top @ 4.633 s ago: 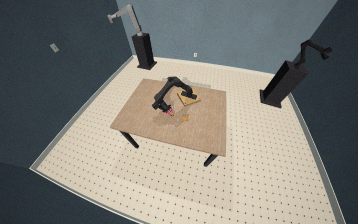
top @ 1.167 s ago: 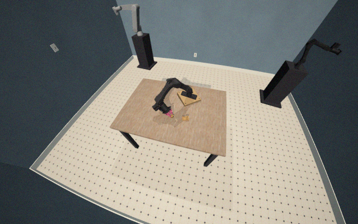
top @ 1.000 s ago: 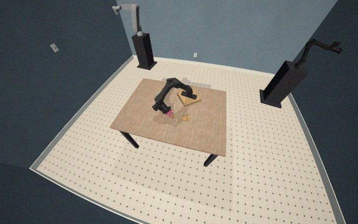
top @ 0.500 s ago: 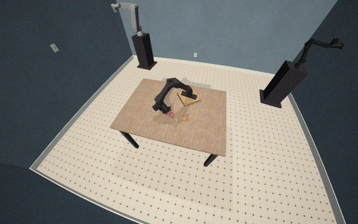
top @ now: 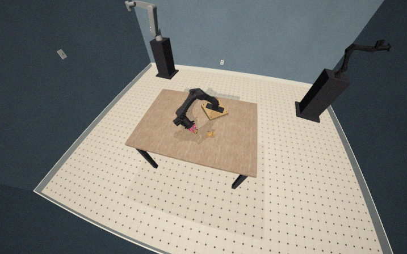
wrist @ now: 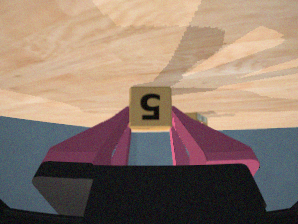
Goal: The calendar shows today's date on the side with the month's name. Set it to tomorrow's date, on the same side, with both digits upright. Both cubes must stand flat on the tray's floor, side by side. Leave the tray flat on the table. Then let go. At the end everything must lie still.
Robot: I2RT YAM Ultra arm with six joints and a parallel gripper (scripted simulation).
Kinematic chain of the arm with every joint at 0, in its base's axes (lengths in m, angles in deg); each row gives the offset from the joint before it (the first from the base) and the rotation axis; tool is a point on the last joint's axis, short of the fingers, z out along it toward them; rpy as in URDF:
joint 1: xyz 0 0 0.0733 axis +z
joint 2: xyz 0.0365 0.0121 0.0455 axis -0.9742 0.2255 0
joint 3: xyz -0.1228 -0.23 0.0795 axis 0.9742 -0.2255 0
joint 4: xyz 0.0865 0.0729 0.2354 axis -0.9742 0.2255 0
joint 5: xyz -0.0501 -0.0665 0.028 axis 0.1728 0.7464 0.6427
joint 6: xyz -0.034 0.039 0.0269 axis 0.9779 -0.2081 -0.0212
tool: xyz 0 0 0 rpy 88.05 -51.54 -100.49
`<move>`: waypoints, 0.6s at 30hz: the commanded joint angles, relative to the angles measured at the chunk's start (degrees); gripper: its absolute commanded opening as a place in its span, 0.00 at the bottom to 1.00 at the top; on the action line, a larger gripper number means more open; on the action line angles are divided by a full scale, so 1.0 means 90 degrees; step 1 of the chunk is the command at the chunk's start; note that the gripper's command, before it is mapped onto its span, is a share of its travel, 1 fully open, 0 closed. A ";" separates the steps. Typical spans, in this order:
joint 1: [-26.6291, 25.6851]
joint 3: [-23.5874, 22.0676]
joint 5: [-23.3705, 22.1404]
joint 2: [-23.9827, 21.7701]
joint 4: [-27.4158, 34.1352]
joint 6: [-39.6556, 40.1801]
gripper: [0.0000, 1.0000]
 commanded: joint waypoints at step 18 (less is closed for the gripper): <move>0.0027 -0.0017 -0.0059 -0.0005 -0.0005 -0.0026 0.45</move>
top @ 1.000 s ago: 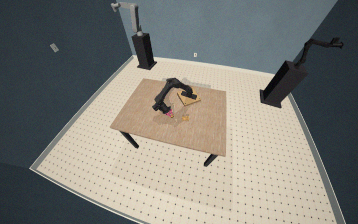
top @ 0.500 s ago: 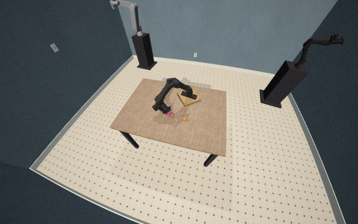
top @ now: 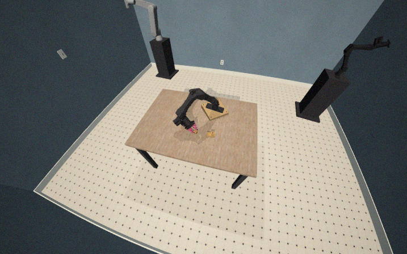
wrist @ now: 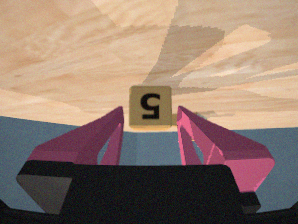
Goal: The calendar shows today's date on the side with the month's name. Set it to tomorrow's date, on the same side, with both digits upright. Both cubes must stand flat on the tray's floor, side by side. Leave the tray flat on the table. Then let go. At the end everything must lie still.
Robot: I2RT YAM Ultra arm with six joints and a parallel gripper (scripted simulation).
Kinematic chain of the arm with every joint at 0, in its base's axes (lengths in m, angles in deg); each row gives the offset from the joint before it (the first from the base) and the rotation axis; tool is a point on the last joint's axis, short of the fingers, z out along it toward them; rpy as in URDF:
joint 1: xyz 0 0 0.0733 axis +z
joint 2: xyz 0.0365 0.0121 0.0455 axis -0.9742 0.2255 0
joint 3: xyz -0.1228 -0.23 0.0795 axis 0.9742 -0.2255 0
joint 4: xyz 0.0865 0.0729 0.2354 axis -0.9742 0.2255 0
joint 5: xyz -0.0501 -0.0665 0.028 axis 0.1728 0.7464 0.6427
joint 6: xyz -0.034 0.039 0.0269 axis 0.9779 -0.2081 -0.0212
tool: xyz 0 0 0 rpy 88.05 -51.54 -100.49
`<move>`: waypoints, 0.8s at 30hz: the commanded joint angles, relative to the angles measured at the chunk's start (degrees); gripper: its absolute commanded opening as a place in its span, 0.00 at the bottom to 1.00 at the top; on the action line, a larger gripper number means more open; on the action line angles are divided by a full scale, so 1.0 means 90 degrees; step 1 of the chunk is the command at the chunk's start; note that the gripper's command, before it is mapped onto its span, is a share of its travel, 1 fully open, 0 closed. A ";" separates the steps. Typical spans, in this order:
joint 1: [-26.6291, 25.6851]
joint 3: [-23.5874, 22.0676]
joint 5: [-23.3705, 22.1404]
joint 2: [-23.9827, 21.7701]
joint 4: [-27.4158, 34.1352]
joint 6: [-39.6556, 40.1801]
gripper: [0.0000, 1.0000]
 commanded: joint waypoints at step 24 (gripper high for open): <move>0.0021 0.0024 -0.0058 -0.0080 0.0086 -0.0017 0.64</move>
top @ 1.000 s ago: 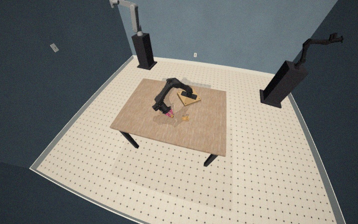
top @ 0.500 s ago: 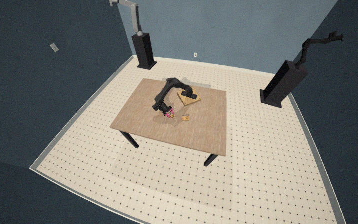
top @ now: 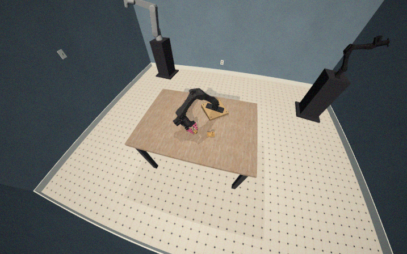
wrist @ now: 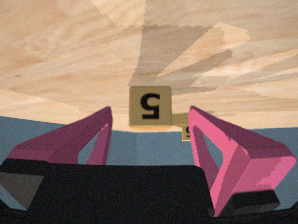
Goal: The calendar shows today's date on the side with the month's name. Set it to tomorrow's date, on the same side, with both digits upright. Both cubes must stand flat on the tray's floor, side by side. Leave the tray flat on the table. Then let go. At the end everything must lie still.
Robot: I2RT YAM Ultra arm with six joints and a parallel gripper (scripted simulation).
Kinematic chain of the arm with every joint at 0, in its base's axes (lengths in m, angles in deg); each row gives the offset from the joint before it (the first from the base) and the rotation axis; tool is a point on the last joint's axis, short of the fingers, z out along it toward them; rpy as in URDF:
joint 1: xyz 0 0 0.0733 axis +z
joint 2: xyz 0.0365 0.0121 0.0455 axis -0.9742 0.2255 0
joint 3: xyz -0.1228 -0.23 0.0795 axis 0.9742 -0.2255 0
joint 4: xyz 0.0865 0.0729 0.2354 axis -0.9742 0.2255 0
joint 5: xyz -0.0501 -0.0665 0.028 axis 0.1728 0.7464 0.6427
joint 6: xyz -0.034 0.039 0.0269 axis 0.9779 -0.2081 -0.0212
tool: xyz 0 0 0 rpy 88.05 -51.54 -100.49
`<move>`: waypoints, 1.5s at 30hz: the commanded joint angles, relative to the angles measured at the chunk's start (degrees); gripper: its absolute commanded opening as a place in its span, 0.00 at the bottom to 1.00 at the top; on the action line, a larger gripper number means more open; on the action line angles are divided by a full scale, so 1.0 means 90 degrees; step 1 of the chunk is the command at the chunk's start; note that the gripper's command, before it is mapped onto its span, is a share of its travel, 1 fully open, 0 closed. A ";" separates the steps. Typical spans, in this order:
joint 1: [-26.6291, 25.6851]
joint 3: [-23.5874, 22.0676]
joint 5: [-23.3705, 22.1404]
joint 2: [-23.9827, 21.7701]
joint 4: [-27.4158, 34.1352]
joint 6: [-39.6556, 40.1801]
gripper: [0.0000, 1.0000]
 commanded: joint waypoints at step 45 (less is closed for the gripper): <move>0.0285 0.0186 0.0944 -0.1552 0.0691 -0.0828 0.64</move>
